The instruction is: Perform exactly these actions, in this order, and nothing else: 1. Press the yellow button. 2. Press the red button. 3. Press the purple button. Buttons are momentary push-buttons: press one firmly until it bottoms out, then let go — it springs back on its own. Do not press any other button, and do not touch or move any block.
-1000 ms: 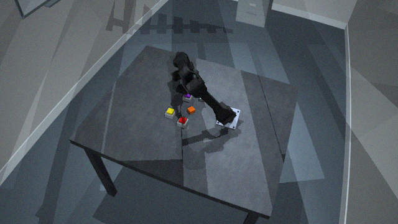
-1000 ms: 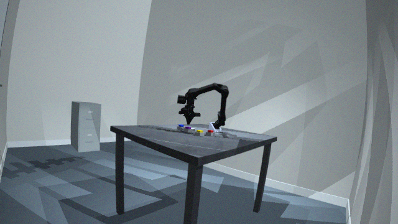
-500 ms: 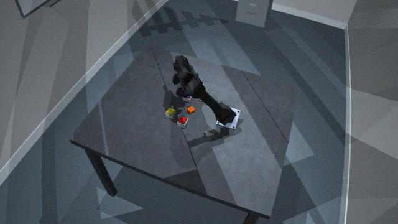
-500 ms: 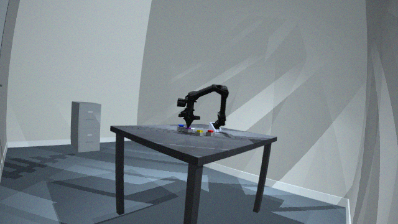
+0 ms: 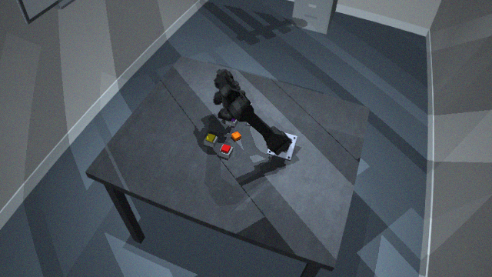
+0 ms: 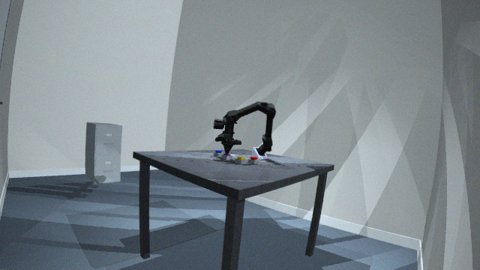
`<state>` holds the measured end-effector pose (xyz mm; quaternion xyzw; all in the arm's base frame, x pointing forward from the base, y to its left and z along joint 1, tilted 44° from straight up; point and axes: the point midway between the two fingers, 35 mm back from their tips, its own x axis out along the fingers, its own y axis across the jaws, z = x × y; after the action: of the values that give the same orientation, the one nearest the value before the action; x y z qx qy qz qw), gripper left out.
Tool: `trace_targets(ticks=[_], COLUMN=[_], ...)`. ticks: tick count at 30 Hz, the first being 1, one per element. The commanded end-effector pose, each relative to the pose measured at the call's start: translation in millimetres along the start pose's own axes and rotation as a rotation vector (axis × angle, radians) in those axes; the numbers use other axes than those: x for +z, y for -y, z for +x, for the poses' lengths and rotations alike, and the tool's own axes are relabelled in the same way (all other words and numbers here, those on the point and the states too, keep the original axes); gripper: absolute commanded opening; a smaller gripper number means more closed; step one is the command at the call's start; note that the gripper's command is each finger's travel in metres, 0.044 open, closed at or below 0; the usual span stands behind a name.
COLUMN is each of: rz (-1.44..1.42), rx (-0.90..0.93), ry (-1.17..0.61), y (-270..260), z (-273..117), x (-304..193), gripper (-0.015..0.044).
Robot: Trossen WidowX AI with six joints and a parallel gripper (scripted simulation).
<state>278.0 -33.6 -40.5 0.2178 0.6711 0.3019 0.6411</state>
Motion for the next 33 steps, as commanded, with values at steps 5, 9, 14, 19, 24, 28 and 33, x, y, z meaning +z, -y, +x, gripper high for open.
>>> trace_targets(ticks=[5, 9, 14, 19, 24, 28, 33], rz=[0.003, 0.005, 0.033, 0.067, 0.096, 0.1, 0.1], rx=[0.003, 0.006, -0.004, 0.005, 0.038, 0.046, 0.046], ry=[-0.002, -0.002, 0.008, 0.019, 0.017, 0.016, 0.016], y=[0.0, -0.4, -65.6, -165.0, -259.2, -273.0, -273.0], z=[-22.3, -32.9, -55.2, -78.3, -94.9, -97.2, -97.2], x=[-0.1, -0.6, 16.9, 15.3, -18.4, -26.7, -26.7], gripper=[0.002, 0.002, 0.0151, 0.0283, 0.04, 0.04, 0.04])
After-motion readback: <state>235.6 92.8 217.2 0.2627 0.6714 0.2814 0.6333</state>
